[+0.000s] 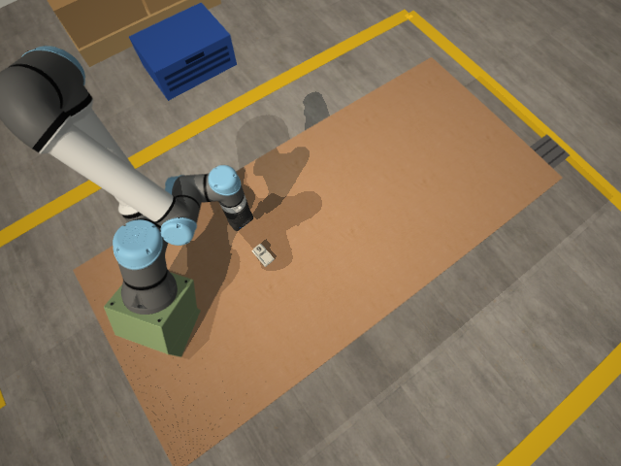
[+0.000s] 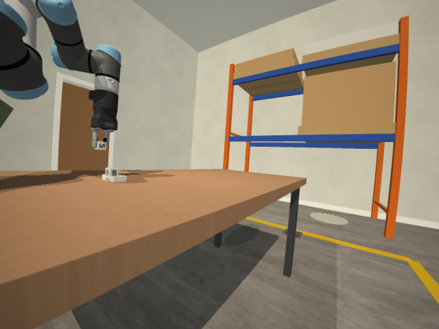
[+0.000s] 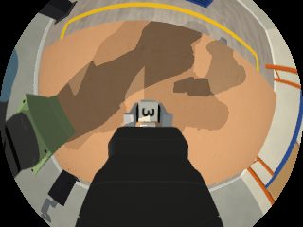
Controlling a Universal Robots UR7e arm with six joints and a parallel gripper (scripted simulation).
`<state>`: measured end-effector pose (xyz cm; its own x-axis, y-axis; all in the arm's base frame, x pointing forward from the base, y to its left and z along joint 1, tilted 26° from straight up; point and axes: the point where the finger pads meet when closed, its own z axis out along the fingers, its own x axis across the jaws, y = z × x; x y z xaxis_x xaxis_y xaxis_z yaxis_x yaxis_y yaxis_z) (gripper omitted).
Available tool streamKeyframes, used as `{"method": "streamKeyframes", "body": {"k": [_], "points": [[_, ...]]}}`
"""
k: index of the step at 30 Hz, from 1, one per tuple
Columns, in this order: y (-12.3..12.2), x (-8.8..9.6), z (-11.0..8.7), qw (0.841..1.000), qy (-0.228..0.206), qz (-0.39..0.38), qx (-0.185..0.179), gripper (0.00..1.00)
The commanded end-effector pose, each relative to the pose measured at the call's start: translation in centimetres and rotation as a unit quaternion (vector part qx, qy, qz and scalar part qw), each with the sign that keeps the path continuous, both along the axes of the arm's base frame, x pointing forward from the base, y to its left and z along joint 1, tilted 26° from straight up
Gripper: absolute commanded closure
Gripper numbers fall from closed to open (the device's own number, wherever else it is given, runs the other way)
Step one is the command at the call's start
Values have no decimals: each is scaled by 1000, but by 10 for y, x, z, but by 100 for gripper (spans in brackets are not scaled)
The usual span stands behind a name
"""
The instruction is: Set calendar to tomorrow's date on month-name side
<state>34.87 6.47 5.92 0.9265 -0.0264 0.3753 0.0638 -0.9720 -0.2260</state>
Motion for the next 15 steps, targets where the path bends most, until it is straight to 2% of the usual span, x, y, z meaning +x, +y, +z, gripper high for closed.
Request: {"method": "streamKeyframes", "body": {"k": [1,15], "points": [[-2,0,3,1000,-1,0,0,43],[-3,0,2,1000,1,0,1,43]]}}
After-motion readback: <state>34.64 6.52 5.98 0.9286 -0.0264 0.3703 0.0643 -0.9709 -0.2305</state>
